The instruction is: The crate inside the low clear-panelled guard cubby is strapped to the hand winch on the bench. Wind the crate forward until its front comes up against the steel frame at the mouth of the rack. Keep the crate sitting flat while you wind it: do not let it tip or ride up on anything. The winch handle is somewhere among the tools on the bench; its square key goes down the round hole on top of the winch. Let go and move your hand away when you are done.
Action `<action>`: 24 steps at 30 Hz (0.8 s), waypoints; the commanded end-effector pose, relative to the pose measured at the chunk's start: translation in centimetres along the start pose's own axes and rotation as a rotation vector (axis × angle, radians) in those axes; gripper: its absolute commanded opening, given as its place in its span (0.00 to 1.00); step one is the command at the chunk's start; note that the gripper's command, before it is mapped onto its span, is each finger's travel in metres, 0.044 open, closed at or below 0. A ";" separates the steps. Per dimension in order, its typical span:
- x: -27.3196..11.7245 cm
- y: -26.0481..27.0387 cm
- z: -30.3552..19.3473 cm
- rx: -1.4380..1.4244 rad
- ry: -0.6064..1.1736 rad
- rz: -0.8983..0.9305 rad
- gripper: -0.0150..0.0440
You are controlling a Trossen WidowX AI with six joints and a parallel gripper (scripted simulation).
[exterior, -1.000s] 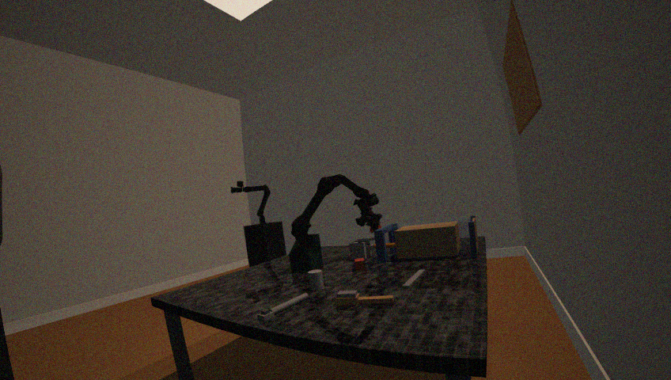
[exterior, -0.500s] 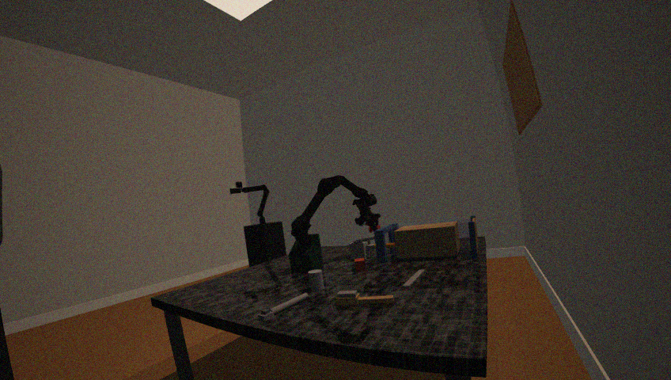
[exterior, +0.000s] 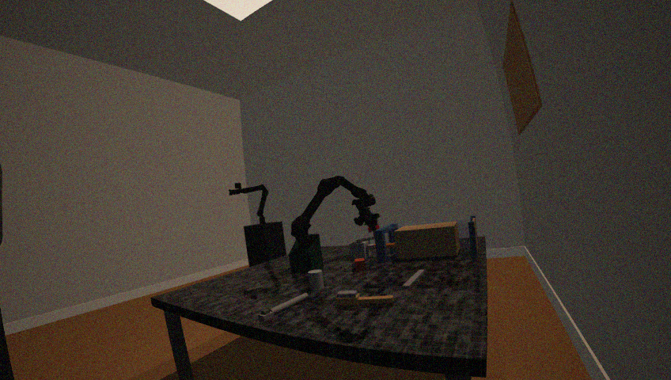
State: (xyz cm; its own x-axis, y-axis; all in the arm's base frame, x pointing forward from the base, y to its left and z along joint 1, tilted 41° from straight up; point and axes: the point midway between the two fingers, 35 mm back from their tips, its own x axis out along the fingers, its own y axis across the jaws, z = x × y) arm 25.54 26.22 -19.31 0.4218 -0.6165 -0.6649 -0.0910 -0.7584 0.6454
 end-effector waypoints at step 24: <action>-2.0 -1.9 4.5 -0.019 -0.028 -0.025 0.25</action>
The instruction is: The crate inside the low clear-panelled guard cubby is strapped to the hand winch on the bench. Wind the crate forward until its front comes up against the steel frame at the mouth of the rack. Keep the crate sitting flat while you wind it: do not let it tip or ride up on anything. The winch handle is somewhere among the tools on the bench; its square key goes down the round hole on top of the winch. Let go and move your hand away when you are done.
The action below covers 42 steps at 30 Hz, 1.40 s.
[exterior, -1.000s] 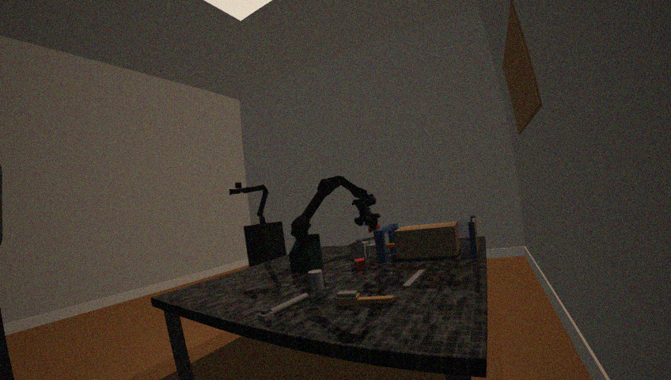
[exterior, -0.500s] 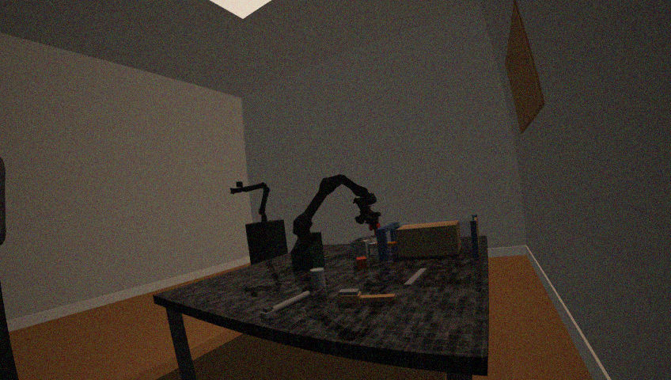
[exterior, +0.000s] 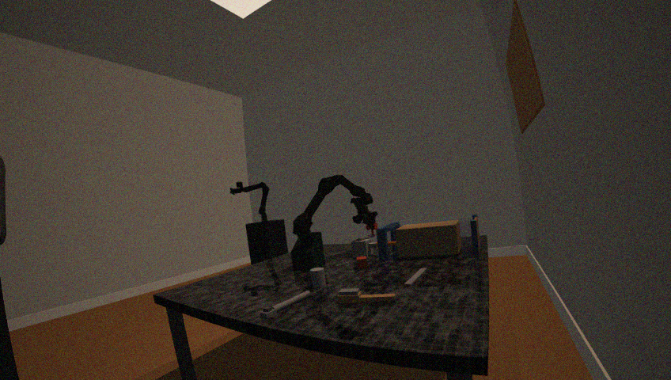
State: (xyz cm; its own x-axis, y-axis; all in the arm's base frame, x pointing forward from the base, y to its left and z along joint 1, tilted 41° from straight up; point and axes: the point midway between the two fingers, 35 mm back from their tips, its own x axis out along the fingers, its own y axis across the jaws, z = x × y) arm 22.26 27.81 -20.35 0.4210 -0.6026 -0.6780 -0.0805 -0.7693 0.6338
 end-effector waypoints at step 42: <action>-2.7 0.4 6.3 -0.019 -0.029 -0.008 0.25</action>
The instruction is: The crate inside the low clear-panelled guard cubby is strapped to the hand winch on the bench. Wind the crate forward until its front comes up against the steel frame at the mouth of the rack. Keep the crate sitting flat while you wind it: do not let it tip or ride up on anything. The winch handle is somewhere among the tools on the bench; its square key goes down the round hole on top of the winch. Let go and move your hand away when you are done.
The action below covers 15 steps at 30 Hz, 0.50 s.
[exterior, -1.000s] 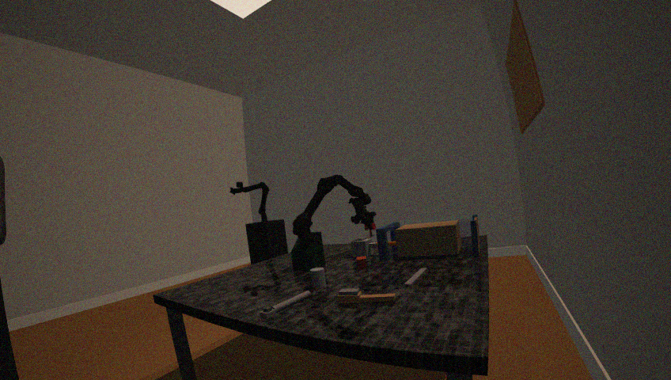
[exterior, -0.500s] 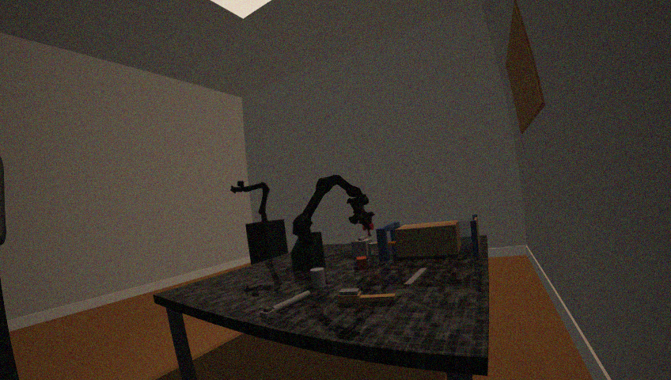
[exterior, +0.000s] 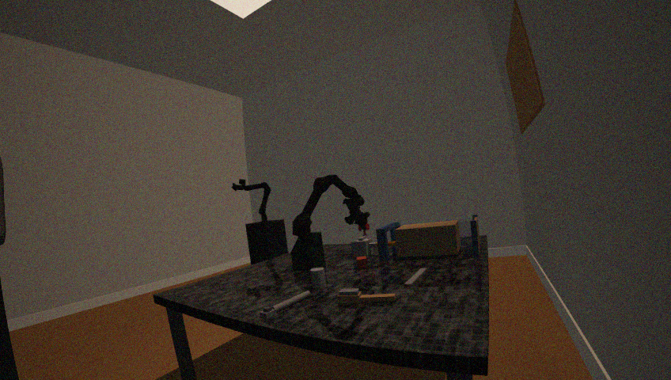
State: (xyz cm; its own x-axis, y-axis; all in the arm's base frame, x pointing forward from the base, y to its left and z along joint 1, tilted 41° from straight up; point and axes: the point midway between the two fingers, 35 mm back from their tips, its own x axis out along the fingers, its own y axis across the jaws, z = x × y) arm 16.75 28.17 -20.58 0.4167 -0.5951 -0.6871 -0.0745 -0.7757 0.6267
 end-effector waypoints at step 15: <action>-1.1 1.2 2.8 -0.018 -0.025 0.003 0.25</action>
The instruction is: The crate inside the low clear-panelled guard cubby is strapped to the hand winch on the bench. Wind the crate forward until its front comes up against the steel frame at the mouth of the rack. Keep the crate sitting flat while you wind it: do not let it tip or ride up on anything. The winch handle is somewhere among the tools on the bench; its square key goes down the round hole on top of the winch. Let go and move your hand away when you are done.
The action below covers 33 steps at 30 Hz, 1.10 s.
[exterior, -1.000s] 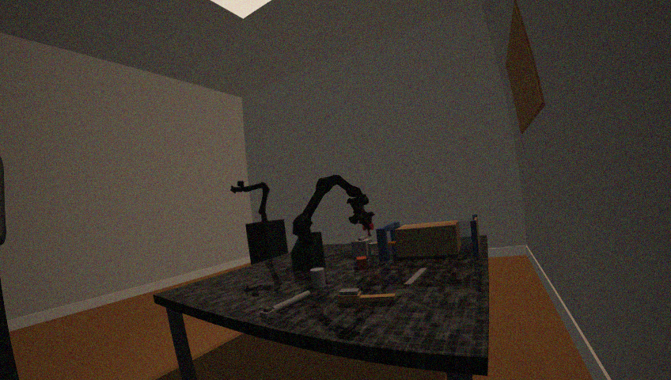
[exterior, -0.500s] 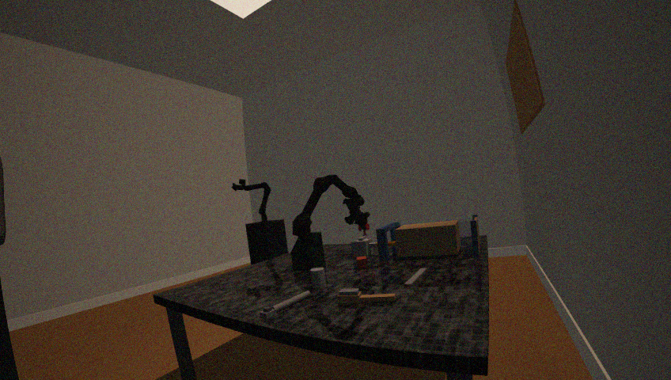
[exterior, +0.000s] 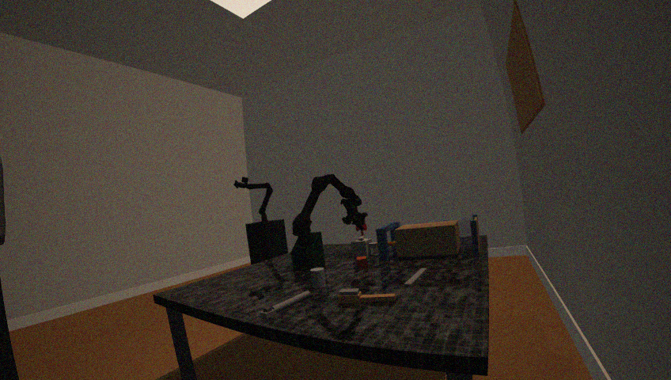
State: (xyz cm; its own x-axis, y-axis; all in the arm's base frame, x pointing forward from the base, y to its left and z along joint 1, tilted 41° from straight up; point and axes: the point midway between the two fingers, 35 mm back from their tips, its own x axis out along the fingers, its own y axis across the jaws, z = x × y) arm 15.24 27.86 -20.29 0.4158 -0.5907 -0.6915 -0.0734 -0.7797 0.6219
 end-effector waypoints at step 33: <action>-1.7 3.6 4.2 -0.022 -0.025 0.011 0.25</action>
State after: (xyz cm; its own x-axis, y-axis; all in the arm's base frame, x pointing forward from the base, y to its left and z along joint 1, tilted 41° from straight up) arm 11.35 26.00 -18.72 0.4059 -0.5885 -0.6992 -0.0641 -0.7816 0.6205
